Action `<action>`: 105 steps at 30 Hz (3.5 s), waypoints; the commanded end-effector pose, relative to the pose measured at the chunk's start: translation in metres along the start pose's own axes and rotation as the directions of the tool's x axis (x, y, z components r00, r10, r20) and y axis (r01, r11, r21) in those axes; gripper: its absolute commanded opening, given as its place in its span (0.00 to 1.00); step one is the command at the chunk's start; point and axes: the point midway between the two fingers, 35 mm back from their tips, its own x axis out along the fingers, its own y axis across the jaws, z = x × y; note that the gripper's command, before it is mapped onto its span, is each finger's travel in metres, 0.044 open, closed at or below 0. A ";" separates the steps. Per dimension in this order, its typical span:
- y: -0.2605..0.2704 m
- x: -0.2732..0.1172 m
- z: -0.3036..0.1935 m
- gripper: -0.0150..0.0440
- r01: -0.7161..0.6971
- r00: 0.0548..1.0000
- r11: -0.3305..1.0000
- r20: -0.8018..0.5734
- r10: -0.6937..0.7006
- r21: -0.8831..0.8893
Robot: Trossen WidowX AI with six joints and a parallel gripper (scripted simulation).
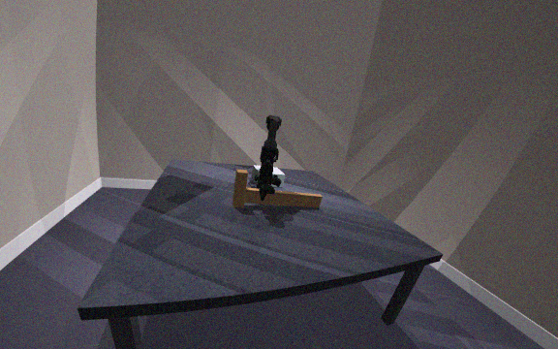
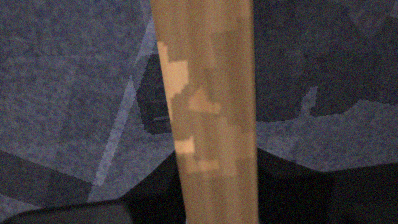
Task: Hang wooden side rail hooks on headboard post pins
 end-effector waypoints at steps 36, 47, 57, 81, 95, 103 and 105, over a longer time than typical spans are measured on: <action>-0.003 0.002 -0.003 0.25 0.015 1.000 1.000 -0.004 -0.015 -0.002; -0.003 0.004 -0.003 0.25 0.015 1.000 1.000 -0.004 -0.015 -0.002; -0.003 0.005 -0.003 0.25 0.015 1.000 1.000 -0.004 -0.015 -0.002; -0.004 0.009 -0.003 0.25 0.015 1.000 1.000 -0.004 -0.015 -0.002; -0.004 0.011 -0.003 0.25 0.015 1.000 1.000 -0.004 -0.015 -0.002; -0.002 0.012 -0.002 0.48 0.008 1.000 1.000 0.001 -0.008 -0.006; -0.002 0.012 -0.002 0.57 0.008 1.000 1.000 0.001 -0.008 -0.006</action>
